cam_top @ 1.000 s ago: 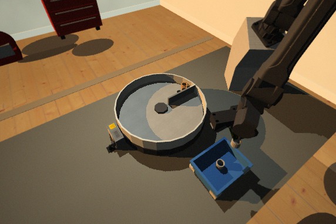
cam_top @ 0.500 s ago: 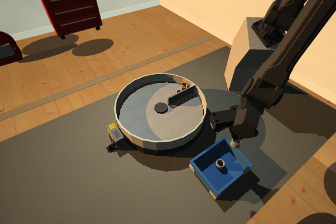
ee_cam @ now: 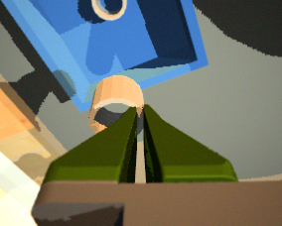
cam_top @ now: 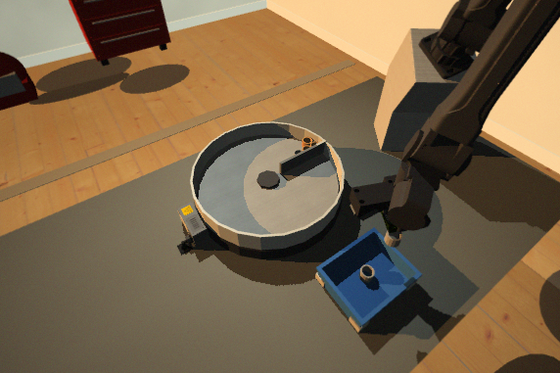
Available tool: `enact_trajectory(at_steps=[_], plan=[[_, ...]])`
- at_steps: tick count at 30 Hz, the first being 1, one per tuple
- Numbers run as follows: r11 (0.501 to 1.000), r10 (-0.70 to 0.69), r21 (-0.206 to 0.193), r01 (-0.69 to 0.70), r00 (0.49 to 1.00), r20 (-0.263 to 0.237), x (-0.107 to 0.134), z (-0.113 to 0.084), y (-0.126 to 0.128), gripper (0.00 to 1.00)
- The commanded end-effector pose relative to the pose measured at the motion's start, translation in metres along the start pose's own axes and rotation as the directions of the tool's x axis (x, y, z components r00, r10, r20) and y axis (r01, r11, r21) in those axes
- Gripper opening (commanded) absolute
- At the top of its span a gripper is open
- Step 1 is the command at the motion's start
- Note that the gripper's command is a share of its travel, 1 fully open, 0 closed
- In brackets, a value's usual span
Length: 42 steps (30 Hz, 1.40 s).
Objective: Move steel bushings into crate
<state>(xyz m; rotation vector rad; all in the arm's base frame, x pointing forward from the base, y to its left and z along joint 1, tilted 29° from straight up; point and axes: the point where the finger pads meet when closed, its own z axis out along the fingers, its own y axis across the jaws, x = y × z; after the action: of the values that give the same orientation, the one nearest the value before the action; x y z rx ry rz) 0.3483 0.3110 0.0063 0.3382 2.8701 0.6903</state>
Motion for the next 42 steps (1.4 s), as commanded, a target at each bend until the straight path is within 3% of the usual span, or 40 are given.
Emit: enact_trajectory(at_steps=[1, 42], plan=[[0.999, 0.000, -0.039, 0.002, 1.000, 0.031, -0.0116, -0.0149, 0.0223, 0.00], [0.999, -0.004, -0.041, 0.005, 0.999, 0.032, -0.0114, -0.0148, 0.0250, 0.00]])
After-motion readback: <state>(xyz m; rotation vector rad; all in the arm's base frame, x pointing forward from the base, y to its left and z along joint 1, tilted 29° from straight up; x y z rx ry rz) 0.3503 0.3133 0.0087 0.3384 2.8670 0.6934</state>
